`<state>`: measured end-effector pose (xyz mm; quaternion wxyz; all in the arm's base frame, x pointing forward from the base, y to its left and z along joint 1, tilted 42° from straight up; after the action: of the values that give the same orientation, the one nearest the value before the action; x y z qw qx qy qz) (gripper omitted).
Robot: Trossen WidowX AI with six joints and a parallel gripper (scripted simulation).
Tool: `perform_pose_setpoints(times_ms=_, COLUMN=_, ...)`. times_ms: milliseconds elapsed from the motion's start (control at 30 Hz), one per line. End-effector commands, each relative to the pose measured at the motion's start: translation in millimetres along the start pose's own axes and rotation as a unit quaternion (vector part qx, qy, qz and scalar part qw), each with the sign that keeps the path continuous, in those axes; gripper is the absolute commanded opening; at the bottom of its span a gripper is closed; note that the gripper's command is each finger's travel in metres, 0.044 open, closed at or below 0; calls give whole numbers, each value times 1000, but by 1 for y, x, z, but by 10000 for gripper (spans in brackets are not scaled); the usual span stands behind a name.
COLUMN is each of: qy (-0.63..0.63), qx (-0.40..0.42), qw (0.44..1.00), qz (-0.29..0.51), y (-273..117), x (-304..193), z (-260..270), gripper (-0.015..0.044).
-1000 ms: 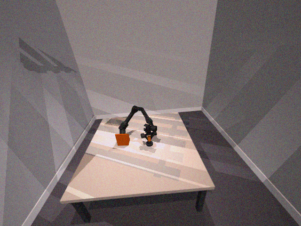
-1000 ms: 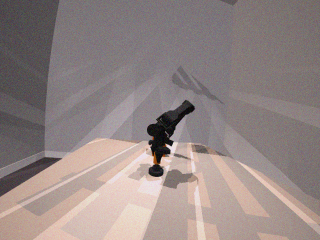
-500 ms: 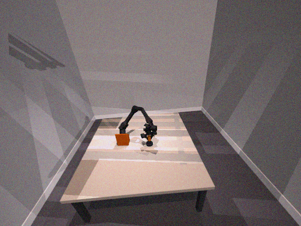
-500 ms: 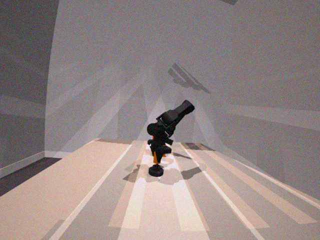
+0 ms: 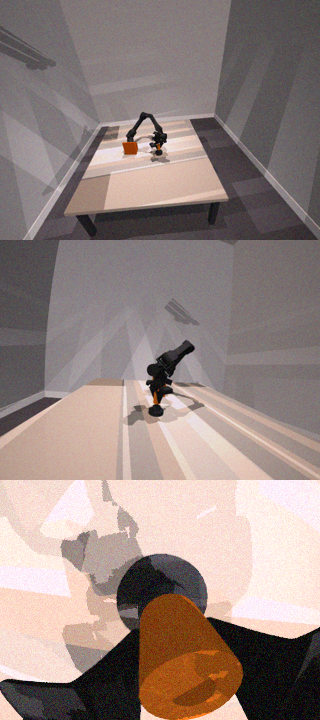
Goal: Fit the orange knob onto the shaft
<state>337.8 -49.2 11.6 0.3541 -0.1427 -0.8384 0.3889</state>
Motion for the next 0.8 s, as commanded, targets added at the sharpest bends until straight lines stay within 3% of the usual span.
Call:
perform_pose_setpoints(times_ms=0, qy=-4, qx=-1, qw=1000, qz=1, y=0, x=0, z=0, gripper=0)
perform_pose_setpoints(times_ms=533, qy=-4, qx=-1, qw=1000, qz=1, y=-4, x=0, z=-1, gripper=0)
perform_pose_setpoints(times_ms=767, qy=-103, qx=-1, qw=995, qz=1, y=-3, x=0, z=-1, gripper=0)
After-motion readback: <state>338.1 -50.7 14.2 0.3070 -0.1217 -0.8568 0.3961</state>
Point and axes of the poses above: the point midway between the two fingers, 35 mm back from their tips, its own y axis out along the fingers, its own z axis across the jaws, x = y × z, the point moved 8 cm from there along -y, back along the fingers, and after that the axes turned 14 degrees about -y, right-handed, at the moved point
